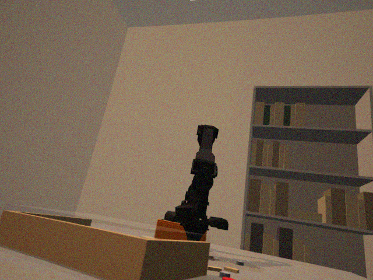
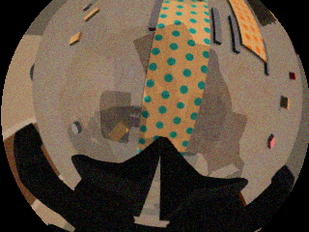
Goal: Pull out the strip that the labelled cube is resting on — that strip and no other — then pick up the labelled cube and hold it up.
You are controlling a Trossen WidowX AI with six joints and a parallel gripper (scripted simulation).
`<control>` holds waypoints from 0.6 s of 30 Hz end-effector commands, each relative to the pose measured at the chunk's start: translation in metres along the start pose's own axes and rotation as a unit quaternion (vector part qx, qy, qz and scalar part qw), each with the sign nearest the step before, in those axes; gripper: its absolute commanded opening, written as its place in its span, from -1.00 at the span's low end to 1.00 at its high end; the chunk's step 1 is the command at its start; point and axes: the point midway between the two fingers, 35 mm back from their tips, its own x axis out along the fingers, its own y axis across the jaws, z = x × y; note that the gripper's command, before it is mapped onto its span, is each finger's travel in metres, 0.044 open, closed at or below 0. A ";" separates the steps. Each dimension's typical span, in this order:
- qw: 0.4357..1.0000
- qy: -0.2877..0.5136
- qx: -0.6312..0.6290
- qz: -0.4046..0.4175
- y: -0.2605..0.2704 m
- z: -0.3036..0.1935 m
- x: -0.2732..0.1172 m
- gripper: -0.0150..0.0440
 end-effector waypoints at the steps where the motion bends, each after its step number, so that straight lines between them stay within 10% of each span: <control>1: 1.000 0.016 0.000 -0.005 -0.003 -0.010 0.005 -0.49; 18: 1.000 0.015 0.000 -0.004 0.001 0.003 -0.043 -0.49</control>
